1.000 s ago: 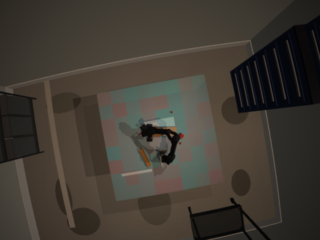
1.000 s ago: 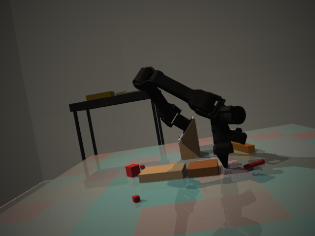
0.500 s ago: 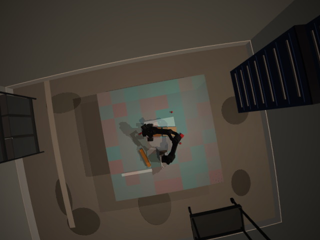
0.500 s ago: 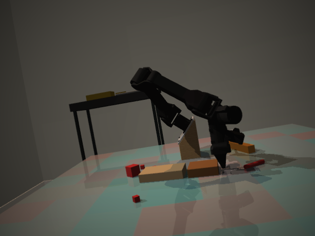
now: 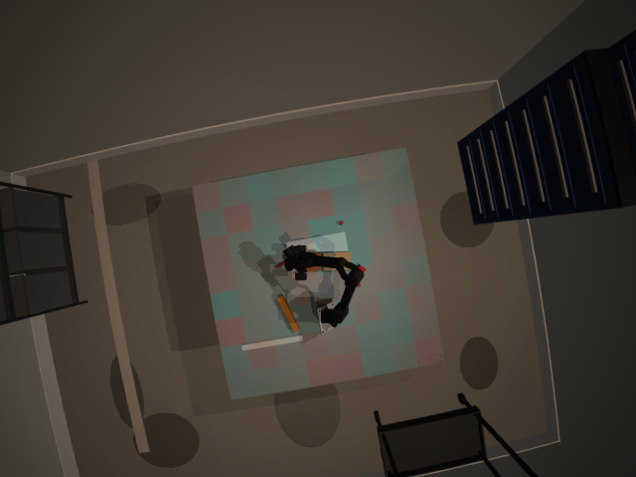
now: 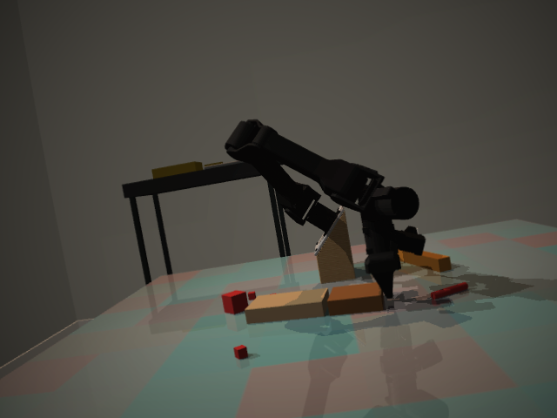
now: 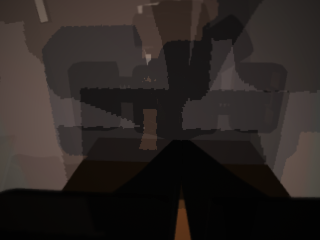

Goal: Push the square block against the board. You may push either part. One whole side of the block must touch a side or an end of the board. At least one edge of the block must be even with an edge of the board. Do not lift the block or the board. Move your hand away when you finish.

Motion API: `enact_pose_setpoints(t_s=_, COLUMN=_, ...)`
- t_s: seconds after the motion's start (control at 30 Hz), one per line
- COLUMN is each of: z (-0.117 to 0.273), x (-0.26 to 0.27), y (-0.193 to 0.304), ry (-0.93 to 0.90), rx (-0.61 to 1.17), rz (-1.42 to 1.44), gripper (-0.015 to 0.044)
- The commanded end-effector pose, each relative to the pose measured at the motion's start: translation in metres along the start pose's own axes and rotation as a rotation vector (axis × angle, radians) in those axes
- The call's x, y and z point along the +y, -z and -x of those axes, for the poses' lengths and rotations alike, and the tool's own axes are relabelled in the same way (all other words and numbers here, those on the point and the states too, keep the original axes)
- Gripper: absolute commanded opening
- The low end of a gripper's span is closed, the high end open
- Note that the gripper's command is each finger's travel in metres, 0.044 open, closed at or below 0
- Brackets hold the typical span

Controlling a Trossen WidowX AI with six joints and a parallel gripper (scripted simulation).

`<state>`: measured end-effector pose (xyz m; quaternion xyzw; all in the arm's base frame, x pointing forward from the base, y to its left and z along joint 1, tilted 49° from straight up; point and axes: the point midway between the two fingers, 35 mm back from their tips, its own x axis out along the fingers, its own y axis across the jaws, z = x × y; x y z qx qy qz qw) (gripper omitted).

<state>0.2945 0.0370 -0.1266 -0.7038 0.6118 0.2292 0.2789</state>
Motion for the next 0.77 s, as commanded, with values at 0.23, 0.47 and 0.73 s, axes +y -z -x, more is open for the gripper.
enact_pose_setpoints(t_s=0.23, z=-0.002, x=0.001, y=0.013, ry=-0.005, rx=0.009, rz=0.004, gripper=0.0)
enact_pose_setpoints(t_s=0.47, z=-0.002, x=0.001, y=0.019, ry=-0.005, rx=0.009, rz=0.004, gripper=0.0)
enact_pose_setpoints(t_s=0.73, z=-0.002, x=0.0, y=0.009, ry=-0.005, rx=0.009, rz=0.004, gripper=0.0)
